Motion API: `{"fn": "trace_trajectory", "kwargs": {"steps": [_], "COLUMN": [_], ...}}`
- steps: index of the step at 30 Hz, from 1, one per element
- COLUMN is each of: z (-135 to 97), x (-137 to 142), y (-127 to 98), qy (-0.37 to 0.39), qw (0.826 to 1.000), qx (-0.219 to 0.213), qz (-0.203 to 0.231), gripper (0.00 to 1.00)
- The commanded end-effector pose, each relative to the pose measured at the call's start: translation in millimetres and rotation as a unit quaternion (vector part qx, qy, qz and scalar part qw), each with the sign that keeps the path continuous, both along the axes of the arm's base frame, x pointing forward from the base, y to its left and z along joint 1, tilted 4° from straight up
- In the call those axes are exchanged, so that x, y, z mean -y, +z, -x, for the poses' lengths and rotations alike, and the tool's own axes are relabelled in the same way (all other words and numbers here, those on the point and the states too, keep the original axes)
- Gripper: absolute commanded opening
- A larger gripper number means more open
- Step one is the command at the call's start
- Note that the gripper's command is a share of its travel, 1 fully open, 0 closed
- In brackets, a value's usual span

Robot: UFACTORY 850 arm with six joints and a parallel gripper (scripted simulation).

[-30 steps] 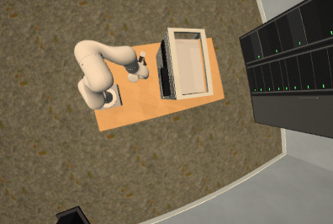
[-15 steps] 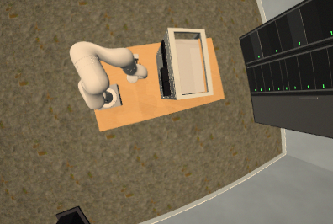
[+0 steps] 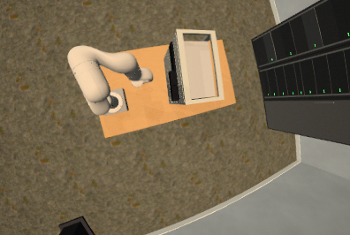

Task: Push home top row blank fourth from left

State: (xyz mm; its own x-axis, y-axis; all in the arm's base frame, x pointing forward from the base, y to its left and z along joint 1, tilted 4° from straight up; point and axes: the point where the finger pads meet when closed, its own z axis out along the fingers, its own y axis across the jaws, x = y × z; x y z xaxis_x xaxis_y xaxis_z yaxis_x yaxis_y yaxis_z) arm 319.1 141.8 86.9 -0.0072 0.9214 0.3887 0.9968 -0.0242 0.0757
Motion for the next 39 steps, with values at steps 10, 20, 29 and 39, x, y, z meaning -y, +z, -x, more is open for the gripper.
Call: {"fn": "trace_trajectory", "kwargs": {"steps": [10, 20, 29, 39], "z": [28, 35, 35, 25], "x": [66, 107, 147, 186], "y": [-9, -8, -1, 14], "qy": [0.179, 0.286, 0.388, 0.492], "qw": [0.975, 0.934, 0.876, 0.79], "qx": [0.028, 0.046, 0.062, 0.078], "qz": [0.131, 0.207, 0.28, 0.357], "gripper": [1.0, 1.0, 1.0, 1.0]}}
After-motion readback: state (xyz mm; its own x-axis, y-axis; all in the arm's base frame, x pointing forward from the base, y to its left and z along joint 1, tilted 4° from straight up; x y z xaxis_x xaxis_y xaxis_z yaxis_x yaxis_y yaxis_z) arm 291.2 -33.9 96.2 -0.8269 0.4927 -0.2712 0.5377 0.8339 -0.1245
